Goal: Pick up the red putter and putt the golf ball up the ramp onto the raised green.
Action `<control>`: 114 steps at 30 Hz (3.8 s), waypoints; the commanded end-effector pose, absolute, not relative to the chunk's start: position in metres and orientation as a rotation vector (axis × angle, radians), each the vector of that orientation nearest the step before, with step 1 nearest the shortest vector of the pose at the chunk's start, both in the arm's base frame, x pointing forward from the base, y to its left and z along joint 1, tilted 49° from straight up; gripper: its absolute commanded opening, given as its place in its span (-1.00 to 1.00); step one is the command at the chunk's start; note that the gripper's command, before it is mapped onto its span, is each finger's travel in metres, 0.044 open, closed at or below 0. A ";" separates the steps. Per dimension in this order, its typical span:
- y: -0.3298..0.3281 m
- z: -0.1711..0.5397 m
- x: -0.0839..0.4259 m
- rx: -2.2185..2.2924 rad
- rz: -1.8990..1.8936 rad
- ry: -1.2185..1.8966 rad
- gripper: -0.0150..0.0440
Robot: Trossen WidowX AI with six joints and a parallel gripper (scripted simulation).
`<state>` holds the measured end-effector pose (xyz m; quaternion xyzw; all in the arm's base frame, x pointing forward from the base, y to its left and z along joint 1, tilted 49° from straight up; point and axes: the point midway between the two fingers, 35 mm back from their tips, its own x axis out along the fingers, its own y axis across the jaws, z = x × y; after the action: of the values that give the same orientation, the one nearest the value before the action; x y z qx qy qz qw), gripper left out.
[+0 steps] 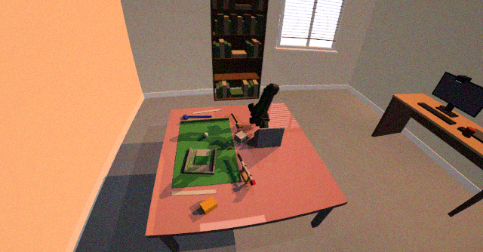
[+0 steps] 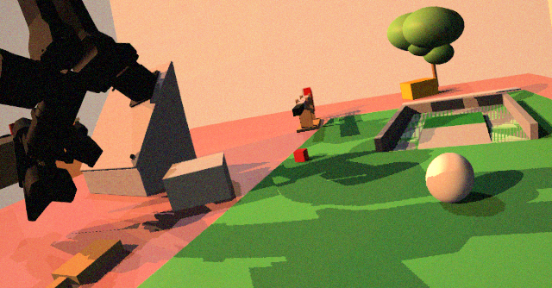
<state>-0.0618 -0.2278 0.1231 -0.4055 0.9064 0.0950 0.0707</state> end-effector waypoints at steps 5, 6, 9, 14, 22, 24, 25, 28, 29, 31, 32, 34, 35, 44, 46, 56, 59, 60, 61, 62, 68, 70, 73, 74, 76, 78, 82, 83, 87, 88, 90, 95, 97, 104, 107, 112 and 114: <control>-0.249 0.113 -0.012 -1.415 0.302 2.535 1.00; -0.253 0.109 0.003 -1.460 0.309 2.478 1.00; -0.260 0.095 0.049 -1.572 0.344 2.308 1.00; -0.250 0.065 0.128 -1.681 0.422 2.037 1.00; -0.192 0.011 0.224 -1.709 0.601 1.741 1.00; -0.171 -0.004 0.241 -1.704 0.658 1.692 1.00; -0.160 -0.011 0.249 -1.700 0.687 1.671 1.00; -0.125 -0.035 0.267 -1.684 0.772 1.621 1.00; -0.112 -0.042 0.272 -1.678 0.800 1.609 1.00; -0.087 -0.058 0.278 -1.662 0.851 1.590 1.00; -0.074 -0.066 0.280 -1.651 0.873 1.584 1.00; -0.048 -0.081 0.281 -1.630 0.916 1.578 1.00; -0.035 -0.089 0.280 -1.622 0.938 1.579 1.00; 0.060 -0.156 0.236 -1.627 1.107 1.686 1.00; 0.063 -0.159 0.233 -1.629 1.111 1.692 1.00; 0.052 -0.167 0.231 -1.630 1.110 1.693 1.00; 0.044 -0.173 0.230 -1.630 1.110 1.694 1.00; 0.044 -0.173 0.230 -1.630 1.110 1.694 1.00; 0.044 -0.173 0.229 -1.630 1.110 1.694 1.00; 0.044 -0.173 0.229 -1.630 1.110 1.694 1.00; 0.031 -0.185 0.228 -1.631 1.109 1.695 1.00; 0.027 -0.189 0.227 -1.631 1.109 1.695 1.00; 0.027 -0.189 0.227 -1.631 1.109 1.695 1.00; 0.027 -0.189 0.227 -1.631 1.109 1.695 1.00; 0.026 -0.189 0.227 -1.631 1.109 1.695 1.00; 0.025 -0.191 0.227 -1.631 1.109 1.695 1.00; 0.020 -0.194 0.227 -1.631 1.109 1.696 1.00; 0.019 -0.196 0.227 -1.631 1.109 1.696 1.00; 0.014 -0.200 0.226 -1.632 1.108 1.696 1.00; 0.013 -0.201 0.226 -1.632 1.108 1.696 1.00; 0.011 -0.203 0.225 -1.632 1.108 1.697 1.00; 0.009 -0.204 0.225 -1.632 1.108 1.697 1.00; 0.012 -0.202 0.227 -1.625 1.104 1.691 0.91; 0.012 -0.202 0.227 -1.625 1.104 1.691 0.29; 0.012 -0.202 0.227 -1.625 1.104 1.691 0.02; 0.012 -0.202 0.227 -1.625 1.104 1.691 -0.42; 0.012 -0.202 0.227 -1.625 1.104 1.691 -0.47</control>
<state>0.2265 0.0115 -0.2026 -0.6032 0.6281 0.4103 0.2706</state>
